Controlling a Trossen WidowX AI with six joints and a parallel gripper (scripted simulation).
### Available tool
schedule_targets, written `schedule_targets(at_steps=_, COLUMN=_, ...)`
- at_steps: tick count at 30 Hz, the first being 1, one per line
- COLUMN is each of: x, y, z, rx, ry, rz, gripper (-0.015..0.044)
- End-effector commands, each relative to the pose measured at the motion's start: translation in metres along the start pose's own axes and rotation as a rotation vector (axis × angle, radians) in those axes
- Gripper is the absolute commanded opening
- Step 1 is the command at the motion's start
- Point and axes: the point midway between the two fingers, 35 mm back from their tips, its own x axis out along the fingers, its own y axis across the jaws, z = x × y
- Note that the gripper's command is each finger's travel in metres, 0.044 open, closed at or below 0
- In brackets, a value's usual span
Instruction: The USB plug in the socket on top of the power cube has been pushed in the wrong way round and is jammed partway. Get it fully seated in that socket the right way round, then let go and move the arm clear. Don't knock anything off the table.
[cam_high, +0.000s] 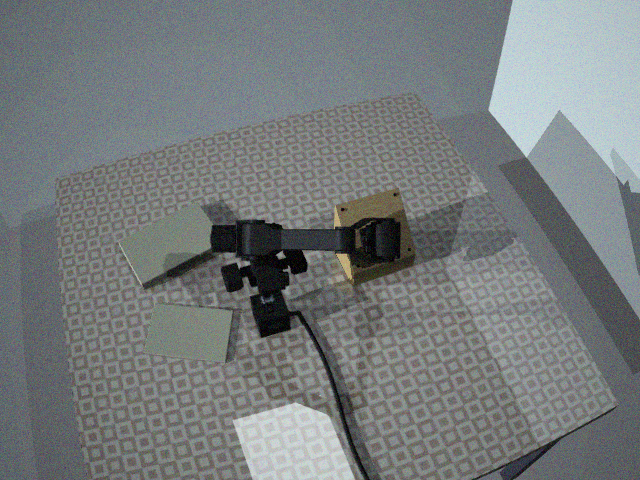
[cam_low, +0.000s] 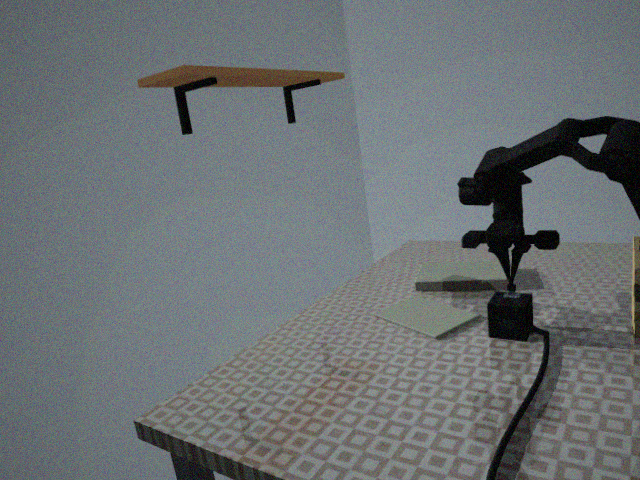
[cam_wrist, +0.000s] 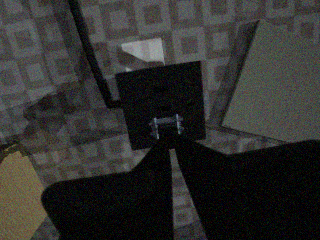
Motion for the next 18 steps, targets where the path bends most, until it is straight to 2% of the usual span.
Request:
schedule_targets(at_steps=1, x=0.0007, y=-0.0003, z=0.0004, rx=0.003, ry=-0.004, rz=-0.002, gripper=0.0)
schedule_targets(at_steps=18, x=0.0027, y=-0.0003, z=0.0003, rx=0.003, ry=-0.004, rz=-0.002, gripper=0.0)
